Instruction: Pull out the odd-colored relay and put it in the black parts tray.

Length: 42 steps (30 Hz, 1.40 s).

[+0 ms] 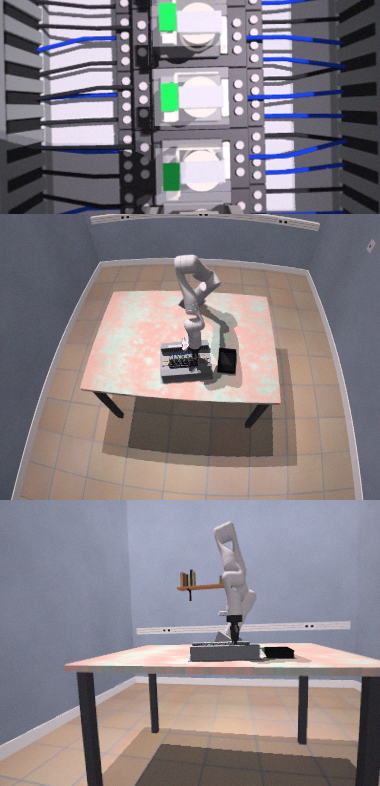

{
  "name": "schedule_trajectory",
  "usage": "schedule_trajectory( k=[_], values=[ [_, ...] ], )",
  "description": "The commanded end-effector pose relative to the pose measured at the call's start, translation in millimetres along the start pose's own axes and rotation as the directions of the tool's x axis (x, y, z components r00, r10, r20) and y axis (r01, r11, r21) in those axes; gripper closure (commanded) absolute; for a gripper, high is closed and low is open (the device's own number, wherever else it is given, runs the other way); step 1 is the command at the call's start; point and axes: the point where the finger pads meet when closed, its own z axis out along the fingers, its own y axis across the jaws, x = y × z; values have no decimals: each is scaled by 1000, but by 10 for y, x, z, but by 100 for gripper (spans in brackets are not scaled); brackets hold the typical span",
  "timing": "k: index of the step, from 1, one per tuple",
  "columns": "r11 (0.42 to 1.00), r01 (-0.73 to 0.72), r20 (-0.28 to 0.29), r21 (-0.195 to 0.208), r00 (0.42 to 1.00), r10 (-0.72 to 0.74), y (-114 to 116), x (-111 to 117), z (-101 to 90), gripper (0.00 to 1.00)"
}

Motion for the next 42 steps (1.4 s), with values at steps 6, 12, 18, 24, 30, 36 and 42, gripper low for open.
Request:
schedule_trajectory(
  k=[6,12,18,24,30,36,42],
  values=[
    [1000,0,-1,1,1000,0,-3,3,-4,100],
    [1000,0,-1,1,1000,0,-3,3,-4,100],
    [1000,0,-1,1,1000,0,-3,3,-4,100],
    [1000,0,-1,10,1000,0,-1,3,-4,100],
    [1000,0,-1,25,1000,0,3,3,-5,100],
    [1000,0,-1,28,1000,0,4,3,-5,100],
    [1000,0,-1,20,1000,0,1,3,-5,100]
  ],
)
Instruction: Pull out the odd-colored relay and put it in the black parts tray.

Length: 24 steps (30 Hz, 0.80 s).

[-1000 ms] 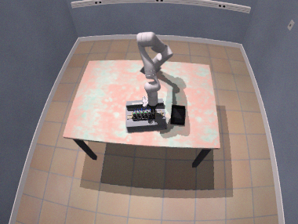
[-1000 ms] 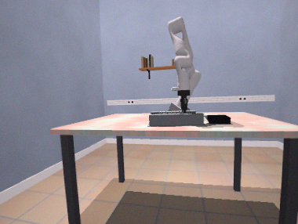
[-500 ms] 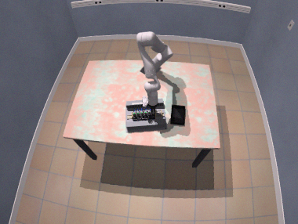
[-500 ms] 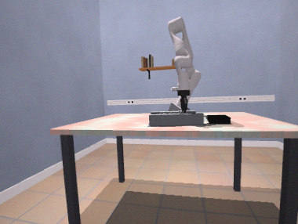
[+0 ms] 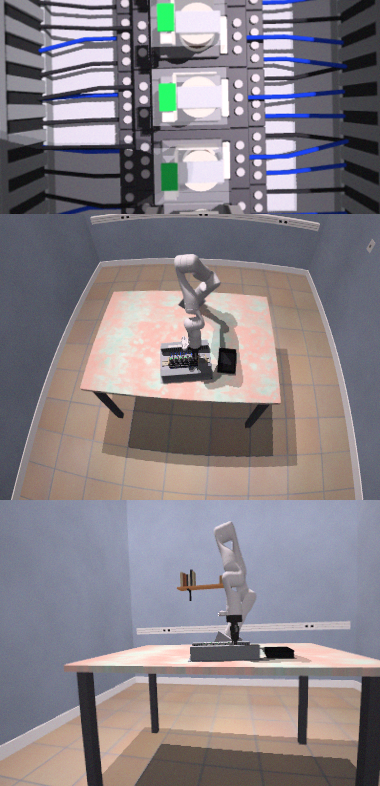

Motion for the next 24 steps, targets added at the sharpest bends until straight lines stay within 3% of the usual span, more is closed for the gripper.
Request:
schedule_trajectory(
  k=[1,24],
  values=[
    [1000,0,-1,-4,1000,0,-4,3,-4,100],
    [999,0,-1,-45,1000,0,-15,3,-6,100]
  ],
)
